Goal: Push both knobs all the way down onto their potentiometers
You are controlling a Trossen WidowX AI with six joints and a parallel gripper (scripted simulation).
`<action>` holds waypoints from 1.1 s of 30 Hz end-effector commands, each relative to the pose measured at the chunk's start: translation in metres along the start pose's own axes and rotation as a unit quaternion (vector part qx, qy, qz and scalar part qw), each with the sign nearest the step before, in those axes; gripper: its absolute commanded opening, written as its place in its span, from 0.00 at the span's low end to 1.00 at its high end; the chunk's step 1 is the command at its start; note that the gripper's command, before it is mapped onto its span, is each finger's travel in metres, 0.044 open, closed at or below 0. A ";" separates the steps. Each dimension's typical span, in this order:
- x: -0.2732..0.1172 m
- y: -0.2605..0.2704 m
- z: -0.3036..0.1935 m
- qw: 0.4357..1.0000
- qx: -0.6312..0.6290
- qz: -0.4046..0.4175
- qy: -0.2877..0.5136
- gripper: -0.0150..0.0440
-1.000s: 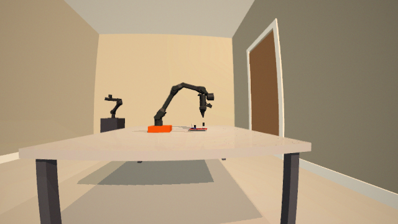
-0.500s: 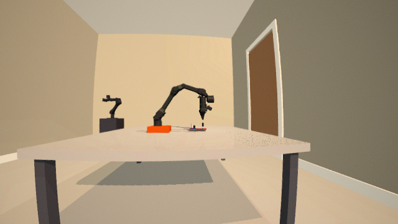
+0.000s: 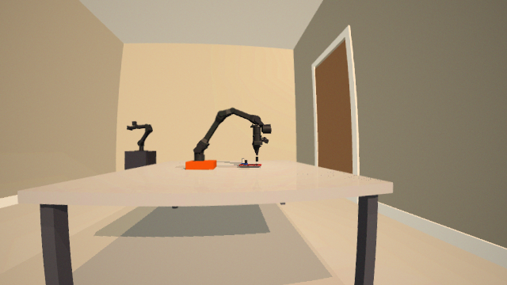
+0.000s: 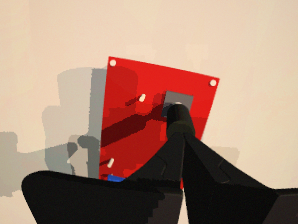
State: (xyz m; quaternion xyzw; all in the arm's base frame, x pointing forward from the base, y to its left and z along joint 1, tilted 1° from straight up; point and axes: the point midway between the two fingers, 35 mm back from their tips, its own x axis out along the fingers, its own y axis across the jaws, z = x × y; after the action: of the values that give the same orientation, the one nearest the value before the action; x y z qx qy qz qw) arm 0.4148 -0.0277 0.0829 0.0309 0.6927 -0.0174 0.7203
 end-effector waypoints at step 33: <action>0.011 0.000 -0.001 1.000 -0.003 -0.002 0.003 0.25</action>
State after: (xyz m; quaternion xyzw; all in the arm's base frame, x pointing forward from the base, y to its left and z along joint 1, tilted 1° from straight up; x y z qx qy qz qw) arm 0.4143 -0.0276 0.0739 0.0309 0.6939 -0.0173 0.7192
